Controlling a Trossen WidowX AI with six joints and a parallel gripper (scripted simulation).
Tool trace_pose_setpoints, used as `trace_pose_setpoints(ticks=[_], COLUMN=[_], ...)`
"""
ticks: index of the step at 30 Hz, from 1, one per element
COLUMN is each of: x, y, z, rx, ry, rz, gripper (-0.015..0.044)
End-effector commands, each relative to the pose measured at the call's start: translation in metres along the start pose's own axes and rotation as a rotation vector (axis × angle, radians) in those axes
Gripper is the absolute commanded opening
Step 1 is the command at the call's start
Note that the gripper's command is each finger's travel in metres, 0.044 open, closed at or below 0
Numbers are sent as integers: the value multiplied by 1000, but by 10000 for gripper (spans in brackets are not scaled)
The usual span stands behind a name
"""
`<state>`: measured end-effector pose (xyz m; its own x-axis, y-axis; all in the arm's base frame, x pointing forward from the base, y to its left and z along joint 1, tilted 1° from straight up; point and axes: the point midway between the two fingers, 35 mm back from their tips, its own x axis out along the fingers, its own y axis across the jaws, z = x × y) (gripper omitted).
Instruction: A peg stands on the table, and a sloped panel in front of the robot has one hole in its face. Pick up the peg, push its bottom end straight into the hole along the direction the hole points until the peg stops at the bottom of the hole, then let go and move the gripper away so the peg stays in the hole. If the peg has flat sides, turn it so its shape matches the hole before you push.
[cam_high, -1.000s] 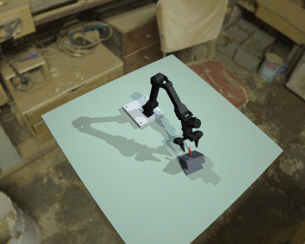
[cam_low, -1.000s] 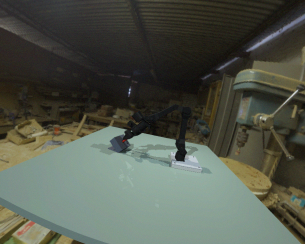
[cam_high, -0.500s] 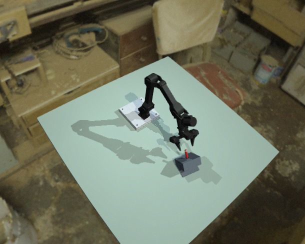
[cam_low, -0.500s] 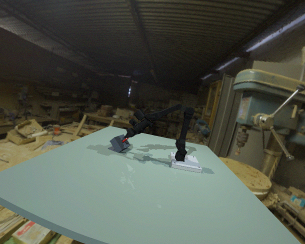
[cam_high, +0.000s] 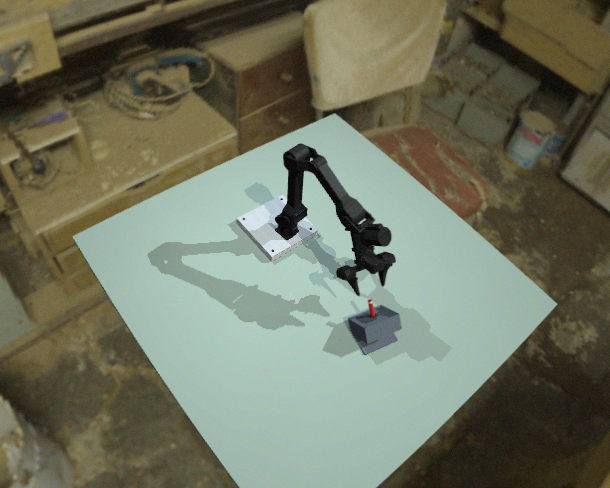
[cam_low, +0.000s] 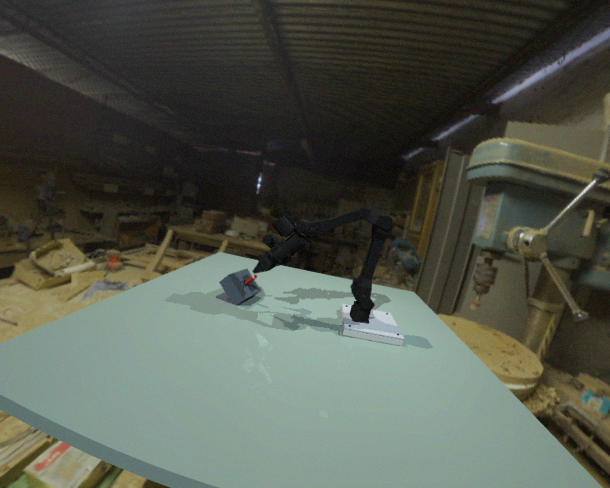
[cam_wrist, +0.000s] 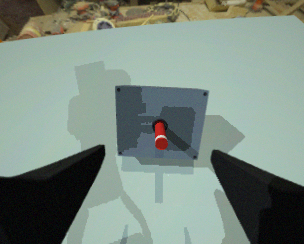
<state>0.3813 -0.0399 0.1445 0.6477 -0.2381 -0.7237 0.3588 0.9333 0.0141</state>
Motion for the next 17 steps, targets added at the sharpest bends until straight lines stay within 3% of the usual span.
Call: trace_pose_setpoints(ticks=[1,17], x=[-6,-28], y=[0,0], z=[0,0], rx=[5,3], ry=[0,0], rz=[-3,-2], gripper=[440,440])
